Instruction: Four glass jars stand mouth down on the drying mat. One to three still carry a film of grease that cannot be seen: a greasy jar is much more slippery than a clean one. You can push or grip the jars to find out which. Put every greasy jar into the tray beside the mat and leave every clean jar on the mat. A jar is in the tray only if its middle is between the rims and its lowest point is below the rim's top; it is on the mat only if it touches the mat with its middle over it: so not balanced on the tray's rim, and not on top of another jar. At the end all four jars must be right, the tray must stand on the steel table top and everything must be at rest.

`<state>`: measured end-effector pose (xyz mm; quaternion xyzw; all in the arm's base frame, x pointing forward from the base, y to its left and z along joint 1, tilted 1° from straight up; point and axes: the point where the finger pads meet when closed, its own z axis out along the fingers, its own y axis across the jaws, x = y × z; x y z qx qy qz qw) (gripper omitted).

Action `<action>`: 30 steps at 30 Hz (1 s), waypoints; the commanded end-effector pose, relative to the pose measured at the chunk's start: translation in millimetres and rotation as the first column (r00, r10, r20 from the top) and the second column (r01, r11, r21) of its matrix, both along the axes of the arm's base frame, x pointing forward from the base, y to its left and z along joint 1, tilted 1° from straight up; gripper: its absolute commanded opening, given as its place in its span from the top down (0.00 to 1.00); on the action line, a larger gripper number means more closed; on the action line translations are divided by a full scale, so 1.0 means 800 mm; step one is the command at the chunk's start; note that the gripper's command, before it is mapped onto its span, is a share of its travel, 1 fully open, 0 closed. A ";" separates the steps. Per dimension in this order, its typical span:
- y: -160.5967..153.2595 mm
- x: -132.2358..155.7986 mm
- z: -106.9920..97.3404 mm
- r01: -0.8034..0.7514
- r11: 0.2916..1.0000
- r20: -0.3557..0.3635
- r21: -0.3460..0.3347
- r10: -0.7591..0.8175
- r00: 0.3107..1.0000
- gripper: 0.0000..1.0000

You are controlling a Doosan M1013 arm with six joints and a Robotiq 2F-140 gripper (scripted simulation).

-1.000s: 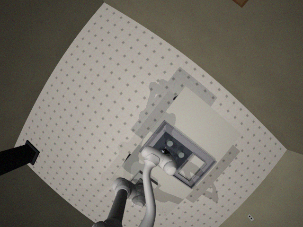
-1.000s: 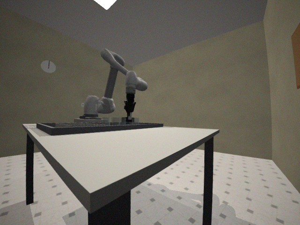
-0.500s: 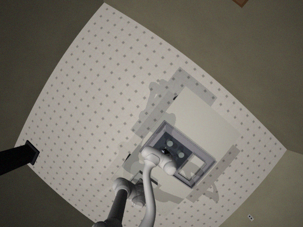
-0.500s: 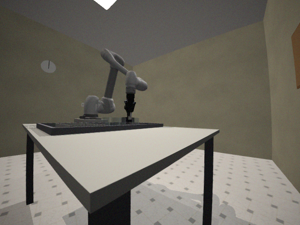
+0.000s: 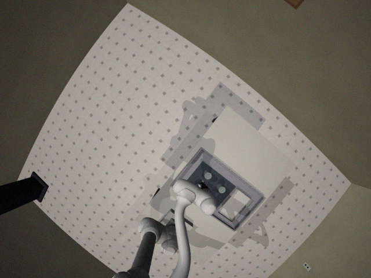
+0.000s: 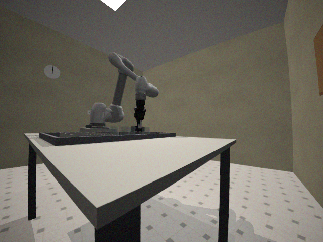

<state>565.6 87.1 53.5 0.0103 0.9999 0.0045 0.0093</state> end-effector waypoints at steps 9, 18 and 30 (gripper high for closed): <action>-0.001 -0.002 0.091 0.000 1.000 0.000 0.000 0.000 1.000 1.00; -0.080 -0.015 0.090 0.000 1.000 0.000 0.000 0.000 1.000 1.00; -0.179 -0.032 0.089 0.000 1.000 0.000 0.000 0.000 1.000 1.00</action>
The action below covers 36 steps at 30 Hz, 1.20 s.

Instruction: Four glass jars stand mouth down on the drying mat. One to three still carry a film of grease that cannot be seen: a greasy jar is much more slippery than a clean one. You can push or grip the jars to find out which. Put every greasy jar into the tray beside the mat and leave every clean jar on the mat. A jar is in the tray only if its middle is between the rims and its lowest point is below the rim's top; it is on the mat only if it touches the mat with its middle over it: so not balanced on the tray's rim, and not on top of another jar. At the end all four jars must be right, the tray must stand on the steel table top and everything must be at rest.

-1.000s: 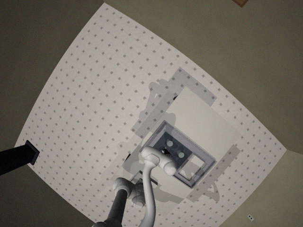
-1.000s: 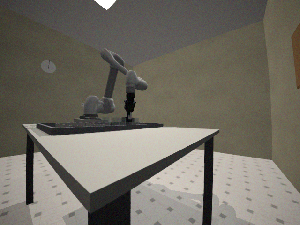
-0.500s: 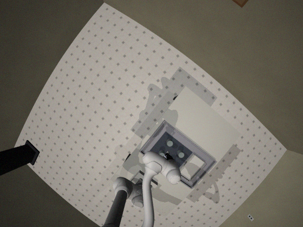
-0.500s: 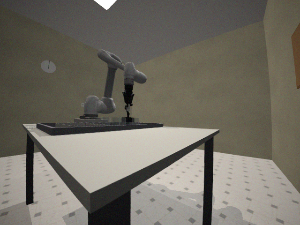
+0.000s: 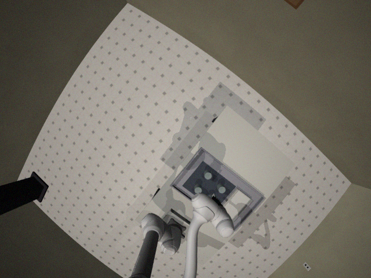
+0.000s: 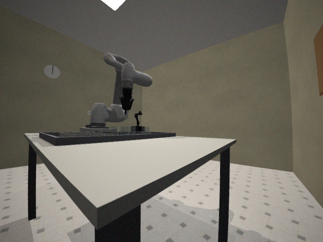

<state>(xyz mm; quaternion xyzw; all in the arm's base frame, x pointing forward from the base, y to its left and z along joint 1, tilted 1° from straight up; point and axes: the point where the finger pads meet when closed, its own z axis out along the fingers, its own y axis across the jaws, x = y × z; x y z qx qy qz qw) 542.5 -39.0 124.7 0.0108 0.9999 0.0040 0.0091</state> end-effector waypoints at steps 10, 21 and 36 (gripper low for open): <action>-0.070 -0.011 -0.025 -0.001 1.000 0.000 0.001 0.001 1.000 1.00; -0.070 -0.010 -0.078 -0.001 1.000 0.000 0.001 0.001 1.000 1.00; -0.069 -0.011 -0.096 -0.001 1.000 0.000 0.001 0.001 1.000 1.00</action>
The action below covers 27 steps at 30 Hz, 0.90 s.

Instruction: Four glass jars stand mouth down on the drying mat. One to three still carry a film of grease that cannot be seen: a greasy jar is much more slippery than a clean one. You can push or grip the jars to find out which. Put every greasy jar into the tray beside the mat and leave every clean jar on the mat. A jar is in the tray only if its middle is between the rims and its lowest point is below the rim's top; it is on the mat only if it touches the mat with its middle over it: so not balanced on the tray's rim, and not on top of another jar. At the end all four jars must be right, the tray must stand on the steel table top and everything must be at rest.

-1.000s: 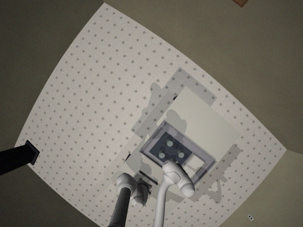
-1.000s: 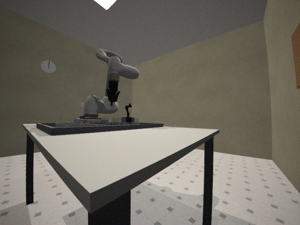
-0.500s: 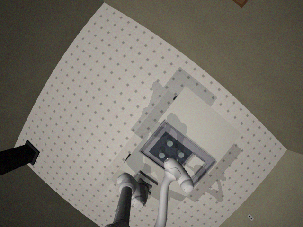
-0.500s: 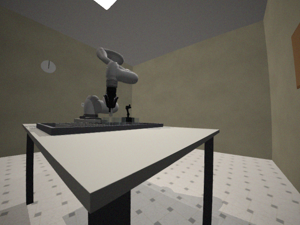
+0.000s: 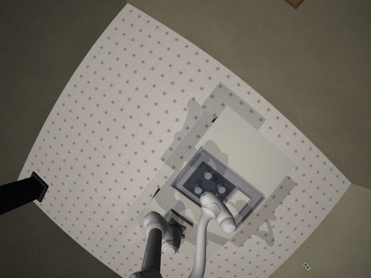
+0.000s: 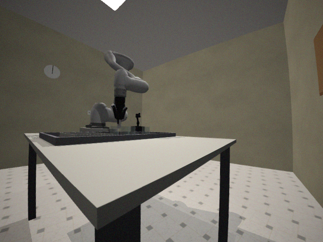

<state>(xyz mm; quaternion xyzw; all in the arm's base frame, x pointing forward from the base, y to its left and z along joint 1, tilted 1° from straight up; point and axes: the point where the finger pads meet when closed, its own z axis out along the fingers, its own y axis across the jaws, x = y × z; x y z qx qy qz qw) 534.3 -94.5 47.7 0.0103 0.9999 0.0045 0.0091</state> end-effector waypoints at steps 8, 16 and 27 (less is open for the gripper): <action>0.000 -0.002 0.000 0.000 1.000 0.000 0.000 0.000 1.000 1.00; 0.000 -0.003 0.000 0.000 1.000 0.000 0.000 0.000 1.000 1.00; 0.000 -0.004 0.000 0.000 1.000 0.000 0.000 0.000 1.000 1.00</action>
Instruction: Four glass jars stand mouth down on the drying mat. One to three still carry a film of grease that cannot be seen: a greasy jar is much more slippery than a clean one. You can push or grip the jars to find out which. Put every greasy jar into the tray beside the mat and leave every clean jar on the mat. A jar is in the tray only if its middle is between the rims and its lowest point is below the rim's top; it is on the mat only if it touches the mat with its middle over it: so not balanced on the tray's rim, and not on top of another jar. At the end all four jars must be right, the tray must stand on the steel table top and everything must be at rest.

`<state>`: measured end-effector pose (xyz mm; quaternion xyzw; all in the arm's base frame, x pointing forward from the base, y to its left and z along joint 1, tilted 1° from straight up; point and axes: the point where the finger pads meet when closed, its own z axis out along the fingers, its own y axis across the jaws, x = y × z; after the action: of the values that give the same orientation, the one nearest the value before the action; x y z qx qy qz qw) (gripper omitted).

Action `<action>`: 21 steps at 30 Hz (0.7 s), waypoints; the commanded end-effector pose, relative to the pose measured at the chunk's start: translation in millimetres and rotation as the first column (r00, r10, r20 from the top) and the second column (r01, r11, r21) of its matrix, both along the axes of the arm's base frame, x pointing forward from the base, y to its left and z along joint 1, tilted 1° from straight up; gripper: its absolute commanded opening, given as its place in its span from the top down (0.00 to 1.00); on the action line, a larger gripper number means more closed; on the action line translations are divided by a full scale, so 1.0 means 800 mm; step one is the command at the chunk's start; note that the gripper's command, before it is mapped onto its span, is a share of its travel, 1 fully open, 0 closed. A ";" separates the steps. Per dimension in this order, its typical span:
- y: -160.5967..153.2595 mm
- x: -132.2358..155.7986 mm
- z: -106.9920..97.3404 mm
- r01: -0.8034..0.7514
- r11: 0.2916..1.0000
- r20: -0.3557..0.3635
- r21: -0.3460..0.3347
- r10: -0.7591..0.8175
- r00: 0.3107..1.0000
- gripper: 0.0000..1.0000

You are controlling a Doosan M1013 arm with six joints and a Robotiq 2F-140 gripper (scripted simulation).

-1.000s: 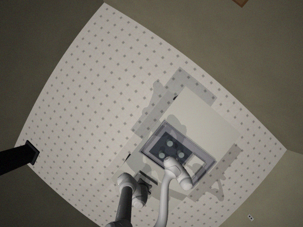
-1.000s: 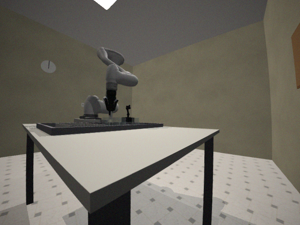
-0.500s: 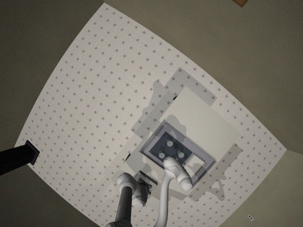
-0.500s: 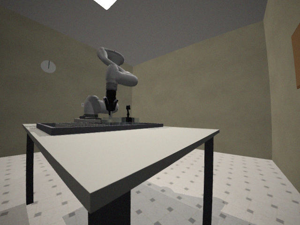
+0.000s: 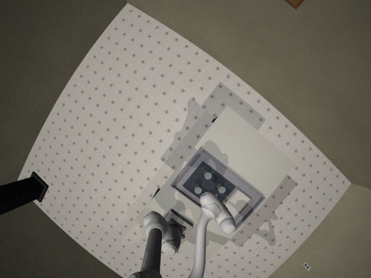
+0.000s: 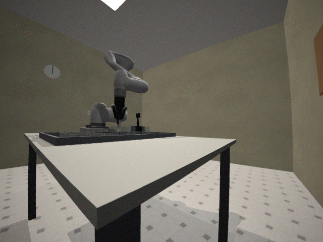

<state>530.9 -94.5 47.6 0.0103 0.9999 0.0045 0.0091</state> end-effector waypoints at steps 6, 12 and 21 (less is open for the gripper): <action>0.000 -0.001 0.000 0.000 1.000 0.000 0.000 0.000 1.000 1.00; 0.000 -0.002 0.000 0.000 1.000 0.000 0.000 0.000 1.000 1.00; 0.000 -0.003 0.000 0.000 1.000 0.000 0.000 0.000 1.000 1.00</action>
<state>528.6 -94.4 47.6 0.0103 0.9999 0.0045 0.0091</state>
